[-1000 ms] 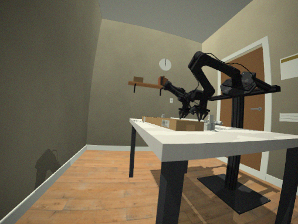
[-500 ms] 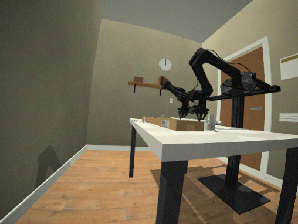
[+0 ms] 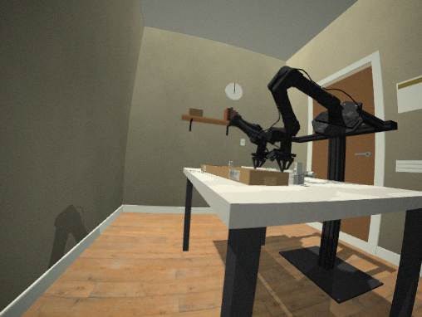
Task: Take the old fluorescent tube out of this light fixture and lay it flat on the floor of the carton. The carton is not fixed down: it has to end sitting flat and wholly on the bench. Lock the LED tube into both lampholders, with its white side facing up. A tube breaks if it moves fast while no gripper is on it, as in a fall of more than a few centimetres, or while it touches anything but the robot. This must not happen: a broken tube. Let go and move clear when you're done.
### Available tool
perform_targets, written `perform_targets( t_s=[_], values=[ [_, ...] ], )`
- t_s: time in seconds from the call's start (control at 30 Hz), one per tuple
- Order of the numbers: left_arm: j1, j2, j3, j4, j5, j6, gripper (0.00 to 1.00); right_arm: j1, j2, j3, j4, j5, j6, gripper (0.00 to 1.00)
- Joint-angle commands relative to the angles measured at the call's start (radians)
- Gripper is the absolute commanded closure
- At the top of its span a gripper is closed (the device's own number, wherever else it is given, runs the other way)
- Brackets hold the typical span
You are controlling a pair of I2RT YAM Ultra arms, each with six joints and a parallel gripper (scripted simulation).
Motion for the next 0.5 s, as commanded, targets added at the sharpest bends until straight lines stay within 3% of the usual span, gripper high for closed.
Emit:
perform_targets(
  t_s=[0.0, 0.3, 0.47],
  values=[
    [-0.019, -0.024, 0.023, -0.026, 0.031, -0.013, 0.89, 0.023, -0.028, 0.021, -0.042, -0.032, 0.017, 0.89],
    [-0.011, -0.039, 0.028, -0.064, 0.038, -0.024, 0.89, 0.020, -0.043, 0.027, -0.084, -0.037, 0.037, 0.89],
    [0.004, -0.060, 0.049, -0.170, 0.053, -0.050, 0.89, -0.002, -0.058, 0.046, -0.190, -0.049, 0.082, 0.89]
  ],
)
